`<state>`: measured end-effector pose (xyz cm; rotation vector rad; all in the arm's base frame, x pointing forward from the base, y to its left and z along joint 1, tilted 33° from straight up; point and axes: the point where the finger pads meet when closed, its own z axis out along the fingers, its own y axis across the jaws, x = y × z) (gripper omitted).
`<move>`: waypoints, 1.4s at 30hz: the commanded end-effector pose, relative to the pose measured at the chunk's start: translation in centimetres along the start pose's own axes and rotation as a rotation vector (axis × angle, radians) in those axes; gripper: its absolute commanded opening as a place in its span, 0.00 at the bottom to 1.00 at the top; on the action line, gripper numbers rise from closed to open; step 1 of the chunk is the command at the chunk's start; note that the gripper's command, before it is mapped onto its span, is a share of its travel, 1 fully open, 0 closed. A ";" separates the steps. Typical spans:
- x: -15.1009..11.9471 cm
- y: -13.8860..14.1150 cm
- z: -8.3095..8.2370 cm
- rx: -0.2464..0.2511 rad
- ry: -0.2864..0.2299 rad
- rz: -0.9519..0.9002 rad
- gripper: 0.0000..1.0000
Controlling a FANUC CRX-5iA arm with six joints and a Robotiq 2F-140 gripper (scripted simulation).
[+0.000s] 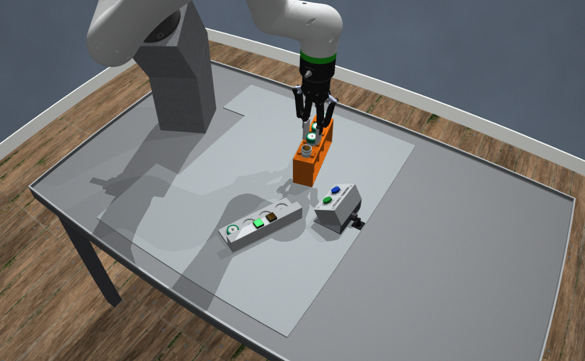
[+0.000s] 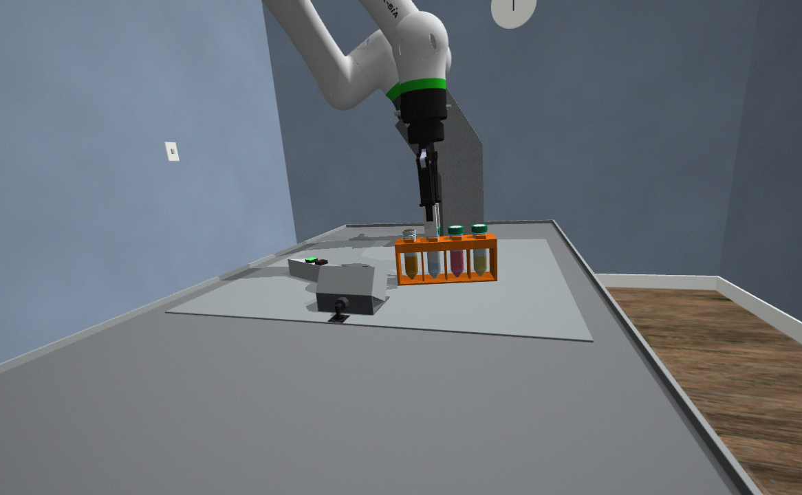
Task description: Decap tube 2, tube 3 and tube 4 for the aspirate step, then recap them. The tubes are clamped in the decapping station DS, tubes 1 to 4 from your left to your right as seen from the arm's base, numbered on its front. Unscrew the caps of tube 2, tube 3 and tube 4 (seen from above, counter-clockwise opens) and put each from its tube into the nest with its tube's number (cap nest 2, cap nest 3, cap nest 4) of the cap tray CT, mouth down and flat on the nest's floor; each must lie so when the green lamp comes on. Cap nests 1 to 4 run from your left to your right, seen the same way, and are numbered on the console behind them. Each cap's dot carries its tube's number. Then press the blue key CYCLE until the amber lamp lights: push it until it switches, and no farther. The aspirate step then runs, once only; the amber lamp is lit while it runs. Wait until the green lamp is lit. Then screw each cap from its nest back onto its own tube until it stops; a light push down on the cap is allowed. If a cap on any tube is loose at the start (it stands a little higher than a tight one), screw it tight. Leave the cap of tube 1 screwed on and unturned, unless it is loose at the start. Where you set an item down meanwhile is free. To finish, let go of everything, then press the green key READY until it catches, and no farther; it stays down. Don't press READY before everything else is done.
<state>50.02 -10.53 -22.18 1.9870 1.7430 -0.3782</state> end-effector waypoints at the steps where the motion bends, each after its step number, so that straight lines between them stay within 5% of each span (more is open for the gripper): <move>1: 0.0 -0.1 0.0 -0.040 -0.007 0.199 0.00; 4: 0.0 -0.1 0.1 -0.040 -0.004 0.346 0.00; 12: 0.0 -0.1 0.1 -0.040 -0.004 0.346 0.00; 13: 0.0 -0.1 0.1 -0.040 -0.004 0.346 0.35; 25: 0.0 -0.1 0.1 -0.040 -0.004 0.346 0.35; 28: 0.0 -0.1 0.0 -0.039 -0.009 0.096 0.35; 33: 0.0 -0.1 0.0 -0.039 -0.010 0.013 0.35; 42: 0.0 -0.1 0.0 -0.036 -0.018 -0.404 0.35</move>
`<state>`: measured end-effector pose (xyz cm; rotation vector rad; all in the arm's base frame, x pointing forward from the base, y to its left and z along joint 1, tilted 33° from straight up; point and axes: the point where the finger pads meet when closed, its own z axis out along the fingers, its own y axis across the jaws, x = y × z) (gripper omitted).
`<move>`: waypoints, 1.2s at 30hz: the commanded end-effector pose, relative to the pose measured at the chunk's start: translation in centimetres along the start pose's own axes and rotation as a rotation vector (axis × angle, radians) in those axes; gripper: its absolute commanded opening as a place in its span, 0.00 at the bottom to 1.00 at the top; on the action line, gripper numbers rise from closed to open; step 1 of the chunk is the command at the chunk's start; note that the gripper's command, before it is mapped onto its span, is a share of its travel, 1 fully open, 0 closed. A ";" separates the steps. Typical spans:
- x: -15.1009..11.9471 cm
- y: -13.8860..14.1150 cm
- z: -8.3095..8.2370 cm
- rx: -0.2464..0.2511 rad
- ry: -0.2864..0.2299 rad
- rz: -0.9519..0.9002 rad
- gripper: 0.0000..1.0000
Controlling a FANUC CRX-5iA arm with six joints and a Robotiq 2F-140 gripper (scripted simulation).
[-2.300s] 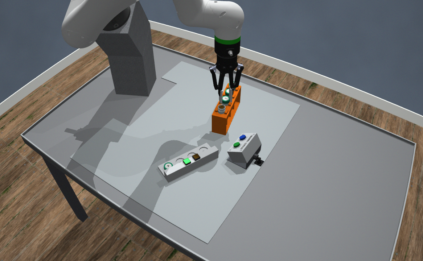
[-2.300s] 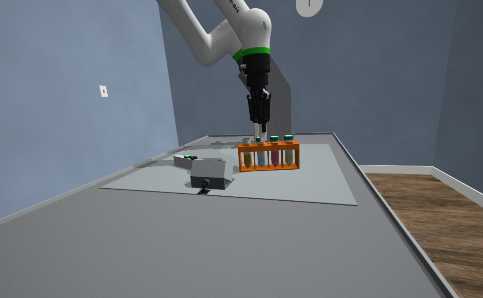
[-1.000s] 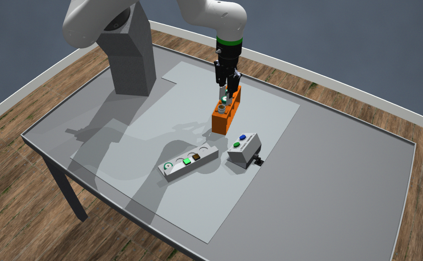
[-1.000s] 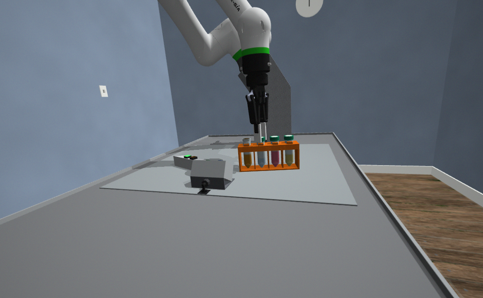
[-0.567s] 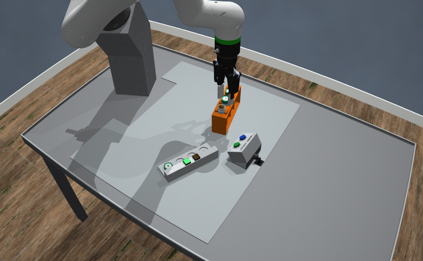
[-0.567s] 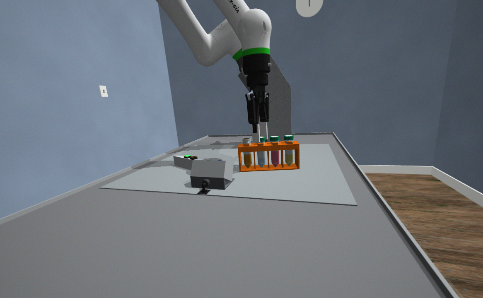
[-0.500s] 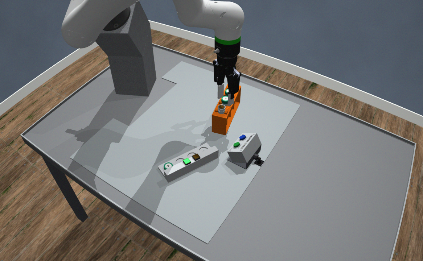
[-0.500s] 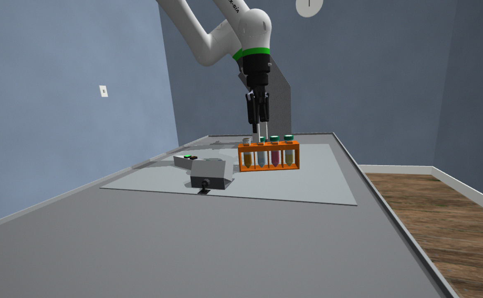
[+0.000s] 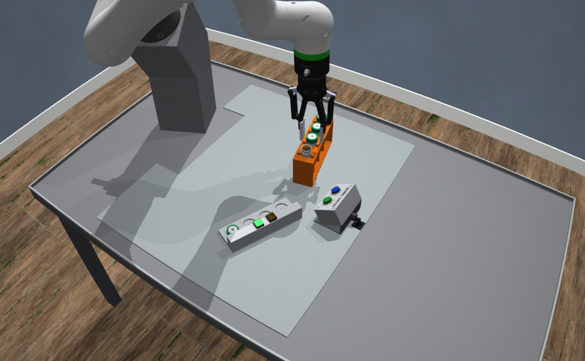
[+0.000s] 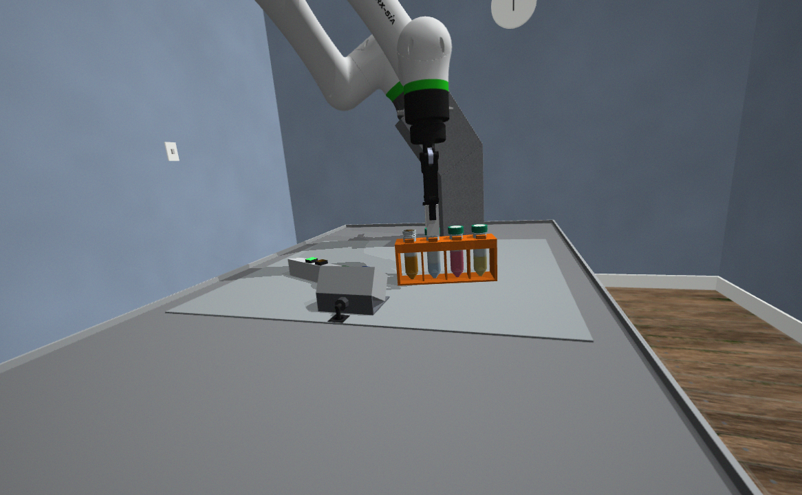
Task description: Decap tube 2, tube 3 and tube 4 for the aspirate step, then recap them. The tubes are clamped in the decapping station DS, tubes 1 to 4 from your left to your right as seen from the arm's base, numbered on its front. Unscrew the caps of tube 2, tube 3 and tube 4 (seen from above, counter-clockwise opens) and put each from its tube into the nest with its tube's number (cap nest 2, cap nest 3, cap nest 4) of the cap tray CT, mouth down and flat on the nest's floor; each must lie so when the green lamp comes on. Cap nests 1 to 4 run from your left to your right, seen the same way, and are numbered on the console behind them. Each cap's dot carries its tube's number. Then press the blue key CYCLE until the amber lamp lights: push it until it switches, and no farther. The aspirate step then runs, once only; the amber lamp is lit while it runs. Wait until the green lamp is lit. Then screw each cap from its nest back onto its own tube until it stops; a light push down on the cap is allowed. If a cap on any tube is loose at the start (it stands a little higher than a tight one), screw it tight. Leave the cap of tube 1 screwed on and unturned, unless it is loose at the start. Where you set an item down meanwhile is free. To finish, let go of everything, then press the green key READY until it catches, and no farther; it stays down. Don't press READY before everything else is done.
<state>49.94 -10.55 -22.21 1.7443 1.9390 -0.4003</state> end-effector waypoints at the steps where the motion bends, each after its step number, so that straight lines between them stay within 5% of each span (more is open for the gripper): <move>1: 0.0 0.0 0.0 0.031 0.013 -0.269 0.35; 11: 0.0 0.0 0.0 0.031 0.013 -0.274 0.35; 12: 0.0 0.0 0.0 0.031 0.013 -0.274 0.00; 26: 0.0 0.0 0.0 0.031 0.013 -0.274 0.00; 36: 0.0 0.0 0.0 0.033 0.005 0.226 0.00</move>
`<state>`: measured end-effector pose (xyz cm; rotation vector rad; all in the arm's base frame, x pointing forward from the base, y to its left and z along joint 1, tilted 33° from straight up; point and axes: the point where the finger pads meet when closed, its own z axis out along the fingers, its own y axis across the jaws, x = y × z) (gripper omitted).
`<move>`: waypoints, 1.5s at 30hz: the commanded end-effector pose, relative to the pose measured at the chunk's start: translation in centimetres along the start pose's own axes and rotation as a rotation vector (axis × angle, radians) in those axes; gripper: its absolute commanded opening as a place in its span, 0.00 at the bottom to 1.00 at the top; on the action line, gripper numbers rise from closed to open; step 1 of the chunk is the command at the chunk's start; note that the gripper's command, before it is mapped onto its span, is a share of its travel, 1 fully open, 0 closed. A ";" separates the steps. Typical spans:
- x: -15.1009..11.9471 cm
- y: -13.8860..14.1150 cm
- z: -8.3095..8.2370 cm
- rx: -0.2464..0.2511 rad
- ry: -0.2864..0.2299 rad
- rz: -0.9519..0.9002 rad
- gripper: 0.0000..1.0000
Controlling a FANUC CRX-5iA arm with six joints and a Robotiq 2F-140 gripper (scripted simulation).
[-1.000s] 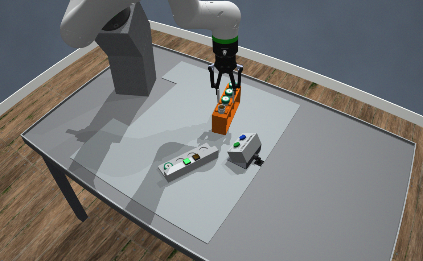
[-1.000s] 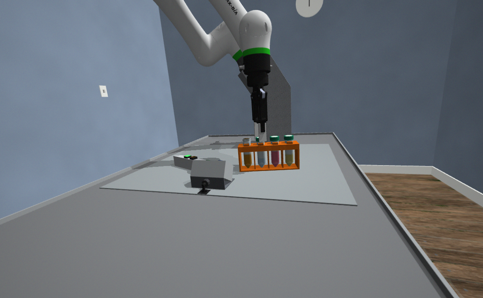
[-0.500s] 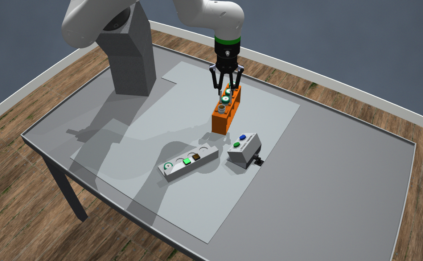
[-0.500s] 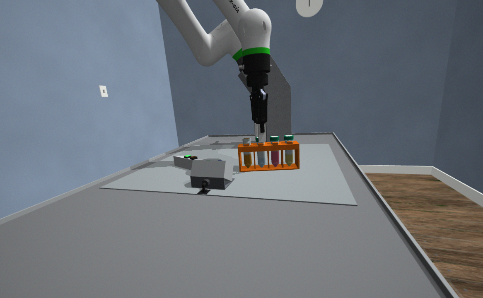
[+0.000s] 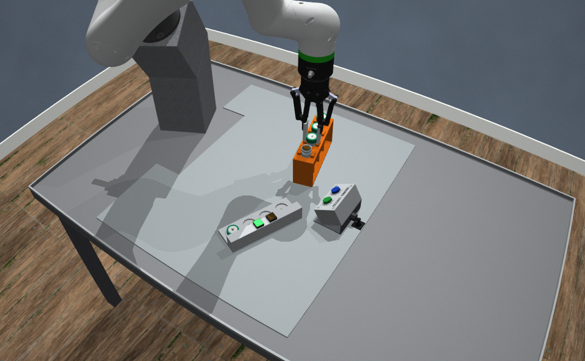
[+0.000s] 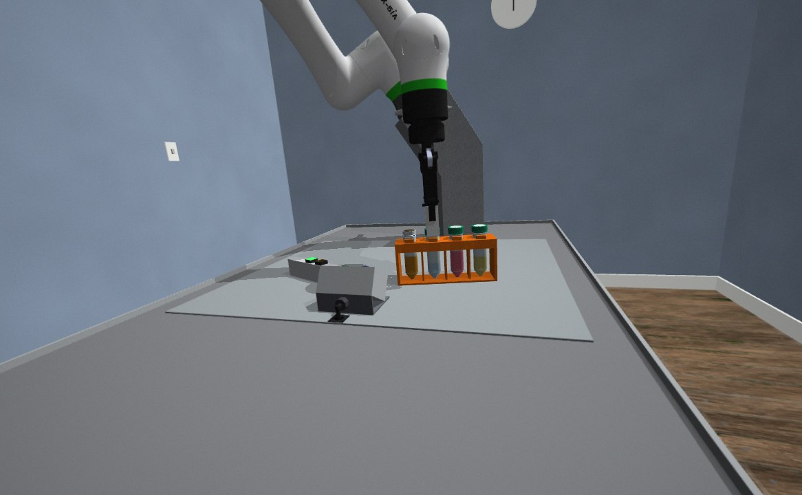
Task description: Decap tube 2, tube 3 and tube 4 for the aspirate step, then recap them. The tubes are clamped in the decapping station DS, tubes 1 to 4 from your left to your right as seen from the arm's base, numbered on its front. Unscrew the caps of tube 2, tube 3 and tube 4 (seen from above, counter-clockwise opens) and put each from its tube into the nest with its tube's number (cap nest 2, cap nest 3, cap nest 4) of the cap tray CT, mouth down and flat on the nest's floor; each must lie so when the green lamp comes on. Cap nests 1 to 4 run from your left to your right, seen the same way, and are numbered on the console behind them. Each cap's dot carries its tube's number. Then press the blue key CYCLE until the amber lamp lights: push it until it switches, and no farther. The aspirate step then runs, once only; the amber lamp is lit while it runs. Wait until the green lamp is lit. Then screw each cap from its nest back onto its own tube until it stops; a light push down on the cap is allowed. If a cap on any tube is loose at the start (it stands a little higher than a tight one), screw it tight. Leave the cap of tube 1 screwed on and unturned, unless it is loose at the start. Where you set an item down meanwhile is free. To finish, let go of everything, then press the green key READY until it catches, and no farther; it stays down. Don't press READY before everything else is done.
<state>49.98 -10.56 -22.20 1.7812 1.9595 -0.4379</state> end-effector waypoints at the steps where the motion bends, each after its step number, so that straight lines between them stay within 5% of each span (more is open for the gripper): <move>1: 0.0 0.0 0.0 -0.017 -0.007 0.279 0.00; 11: 0.0 0.0 0.1 -0.018 -0.006 0.358 0.00; 12: 0.0 0.0 0.1 -0.018 -0.006 0.358 0.35; 24: 0.0 0.0 0.1 -0.018 -0.006 0.358 0.35; 38: 0.0 -0.1 -4.1 -0.018 -0.006 0.358 0.35; 45: -0.7 -0.4 -4.5 -0.017 -0.007 0.274 0.29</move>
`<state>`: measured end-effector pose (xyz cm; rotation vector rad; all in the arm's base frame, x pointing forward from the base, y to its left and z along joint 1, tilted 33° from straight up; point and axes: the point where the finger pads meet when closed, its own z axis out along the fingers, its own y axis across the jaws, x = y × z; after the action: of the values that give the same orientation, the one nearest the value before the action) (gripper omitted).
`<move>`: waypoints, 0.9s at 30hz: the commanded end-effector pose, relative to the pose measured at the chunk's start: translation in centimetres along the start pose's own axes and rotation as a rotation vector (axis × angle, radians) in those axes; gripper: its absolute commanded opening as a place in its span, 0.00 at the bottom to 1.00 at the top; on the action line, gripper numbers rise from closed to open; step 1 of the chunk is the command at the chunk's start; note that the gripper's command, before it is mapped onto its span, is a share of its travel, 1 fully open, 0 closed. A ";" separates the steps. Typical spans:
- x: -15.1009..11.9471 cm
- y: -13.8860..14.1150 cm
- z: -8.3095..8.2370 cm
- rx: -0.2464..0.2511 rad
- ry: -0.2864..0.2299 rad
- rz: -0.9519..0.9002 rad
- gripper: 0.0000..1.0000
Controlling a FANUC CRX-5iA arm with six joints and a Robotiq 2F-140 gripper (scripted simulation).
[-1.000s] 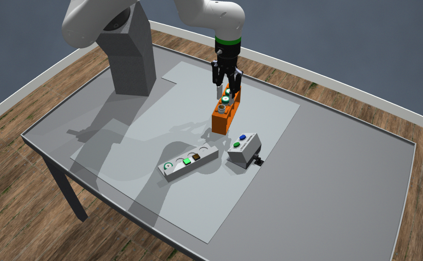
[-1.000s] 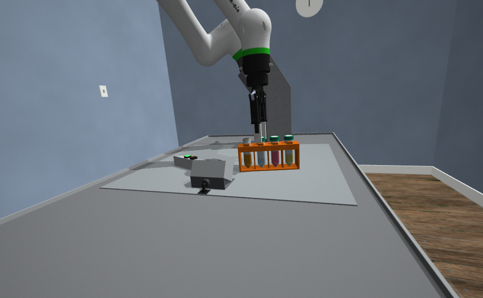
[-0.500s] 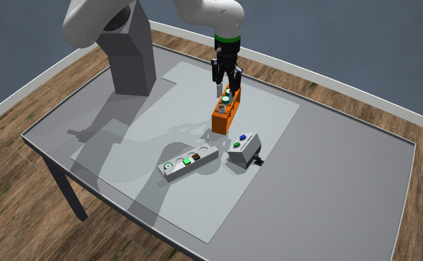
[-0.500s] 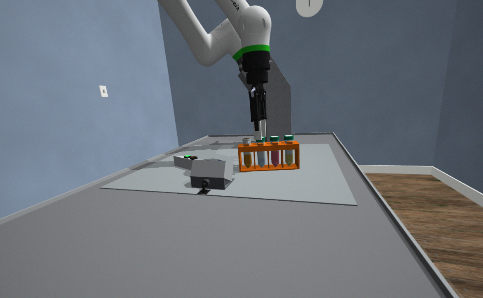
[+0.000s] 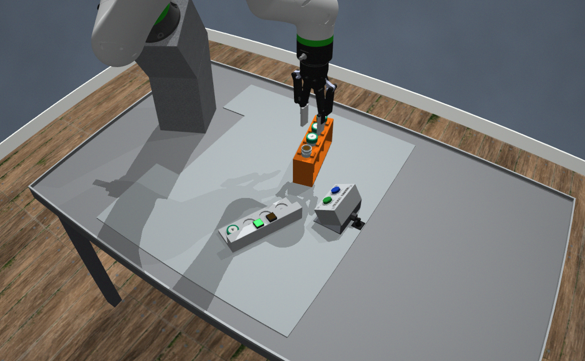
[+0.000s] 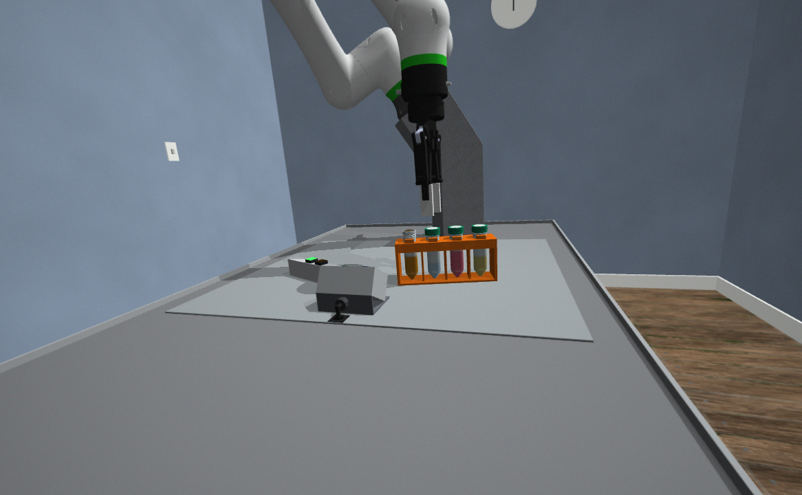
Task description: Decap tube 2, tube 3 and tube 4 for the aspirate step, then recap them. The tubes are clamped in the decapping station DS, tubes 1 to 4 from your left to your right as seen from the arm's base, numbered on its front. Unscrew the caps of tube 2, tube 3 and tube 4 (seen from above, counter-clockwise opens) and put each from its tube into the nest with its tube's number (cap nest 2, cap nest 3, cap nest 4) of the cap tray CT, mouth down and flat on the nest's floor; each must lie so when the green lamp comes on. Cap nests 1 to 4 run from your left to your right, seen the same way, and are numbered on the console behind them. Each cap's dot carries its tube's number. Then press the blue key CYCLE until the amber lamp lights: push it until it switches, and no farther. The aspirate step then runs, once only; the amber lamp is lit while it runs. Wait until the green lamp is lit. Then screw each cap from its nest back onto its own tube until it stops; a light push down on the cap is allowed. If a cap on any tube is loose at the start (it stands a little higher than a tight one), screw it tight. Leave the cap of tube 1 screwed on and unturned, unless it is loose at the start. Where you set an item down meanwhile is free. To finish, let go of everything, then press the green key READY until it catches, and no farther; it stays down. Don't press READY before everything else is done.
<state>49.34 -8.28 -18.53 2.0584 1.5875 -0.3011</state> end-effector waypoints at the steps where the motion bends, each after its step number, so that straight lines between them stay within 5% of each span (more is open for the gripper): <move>1: -1.6 0.0 -0.2 0.001 -0.001 -0.166 0.29; 27: -12.5 -0.4 -0.2 0.001 0.000 -1.230 0.29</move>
<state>45.99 -16.57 -13.74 1.0763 2.4516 -0.6364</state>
